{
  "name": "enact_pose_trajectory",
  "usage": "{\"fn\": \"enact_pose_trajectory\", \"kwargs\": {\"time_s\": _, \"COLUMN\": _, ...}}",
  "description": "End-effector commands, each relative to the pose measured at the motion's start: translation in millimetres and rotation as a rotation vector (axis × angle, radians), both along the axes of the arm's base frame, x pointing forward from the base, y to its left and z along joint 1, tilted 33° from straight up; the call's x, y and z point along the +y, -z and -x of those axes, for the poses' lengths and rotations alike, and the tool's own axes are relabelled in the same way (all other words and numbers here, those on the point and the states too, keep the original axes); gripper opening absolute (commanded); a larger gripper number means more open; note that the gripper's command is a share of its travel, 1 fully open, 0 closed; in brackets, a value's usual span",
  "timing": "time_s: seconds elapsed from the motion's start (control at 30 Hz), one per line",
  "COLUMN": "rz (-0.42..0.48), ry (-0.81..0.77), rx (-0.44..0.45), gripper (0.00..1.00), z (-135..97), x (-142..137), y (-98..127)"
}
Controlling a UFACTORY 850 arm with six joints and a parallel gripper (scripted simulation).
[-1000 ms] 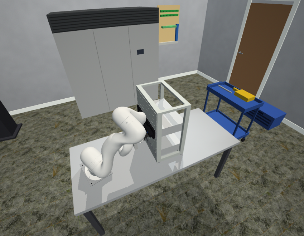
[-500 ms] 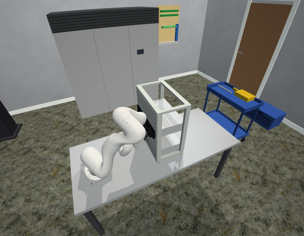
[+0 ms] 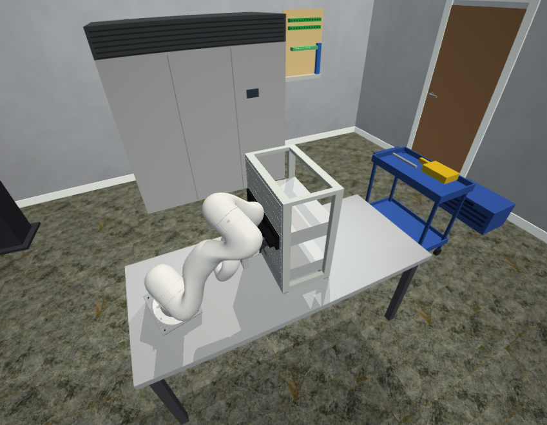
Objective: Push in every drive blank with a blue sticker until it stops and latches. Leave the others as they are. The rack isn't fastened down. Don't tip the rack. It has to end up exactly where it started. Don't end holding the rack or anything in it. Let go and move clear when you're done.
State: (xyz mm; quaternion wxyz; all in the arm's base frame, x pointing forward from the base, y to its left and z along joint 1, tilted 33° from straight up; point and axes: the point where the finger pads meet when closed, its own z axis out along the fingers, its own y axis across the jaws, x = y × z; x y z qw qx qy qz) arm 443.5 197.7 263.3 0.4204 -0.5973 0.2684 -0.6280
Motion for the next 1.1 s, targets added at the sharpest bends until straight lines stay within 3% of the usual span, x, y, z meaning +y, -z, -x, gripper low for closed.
{"fn": "enact_pose_trajectory", "kwargs": {"time_s": 0.0, "rz": -0.001, "ry": 0.000, "rx": -0.002, "gripper": 0.00, "z": -1, "x": 1, "y": -1}}
{"fn": "enact_pose_trajectory", "kwargs": {"time_s": 0.67, "rz": -0.001, "ry": 0.000, "rx": -0.002, "gripper": 0.00, "z": 2, "x": 0, "y": 0}}
{"fn": "enact_pose_trajectory", "kwargs": {"time_s": 1.07, "rz": -0.001, "ry": 0.000, "rx": -0.002, "gripper": 0.00, "z": 65, "x": -11, "y": 9}}
